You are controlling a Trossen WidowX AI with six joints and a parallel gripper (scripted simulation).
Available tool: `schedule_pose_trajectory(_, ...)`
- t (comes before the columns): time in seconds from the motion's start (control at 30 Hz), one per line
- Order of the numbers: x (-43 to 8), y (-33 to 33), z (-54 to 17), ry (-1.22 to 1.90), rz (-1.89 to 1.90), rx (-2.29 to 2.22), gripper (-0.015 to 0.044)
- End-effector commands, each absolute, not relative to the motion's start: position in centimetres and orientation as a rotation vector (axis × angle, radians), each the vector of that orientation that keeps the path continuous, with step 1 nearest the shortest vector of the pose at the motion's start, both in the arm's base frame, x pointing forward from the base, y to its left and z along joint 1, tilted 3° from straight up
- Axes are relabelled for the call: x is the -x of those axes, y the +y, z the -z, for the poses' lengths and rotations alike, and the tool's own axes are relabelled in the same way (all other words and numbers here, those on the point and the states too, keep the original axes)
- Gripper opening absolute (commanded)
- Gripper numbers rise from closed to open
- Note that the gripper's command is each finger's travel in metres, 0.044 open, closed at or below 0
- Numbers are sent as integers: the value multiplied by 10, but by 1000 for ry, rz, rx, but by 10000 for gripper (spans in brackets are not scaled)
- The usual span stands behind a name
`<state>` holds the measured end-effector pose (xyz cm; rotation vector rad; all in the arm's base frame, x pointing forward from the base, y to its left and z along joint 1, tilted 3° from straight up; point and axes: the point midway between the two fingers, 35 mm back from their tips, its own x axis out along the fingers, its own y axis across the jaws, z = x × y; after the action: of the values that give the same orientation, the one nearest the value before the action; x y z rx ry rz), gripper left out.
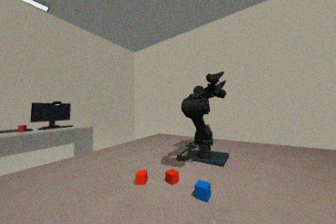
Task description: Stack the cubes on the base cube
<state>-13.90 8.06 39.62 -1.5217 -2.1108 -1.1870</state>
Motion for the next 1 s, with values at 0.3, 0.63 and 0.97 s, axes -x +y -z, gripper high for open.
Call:
schedule_pose_trajectory(0.3, 187, 23, -406, -2097, 1597, 1172, 265)
schedule_pose_trajectory(0.63, 219, -63, -404, -1858, 2014, 729, 265)
schedule_pose_trajectory(0.97, 217, -159, -390, -1417, 2259, 333, 265)
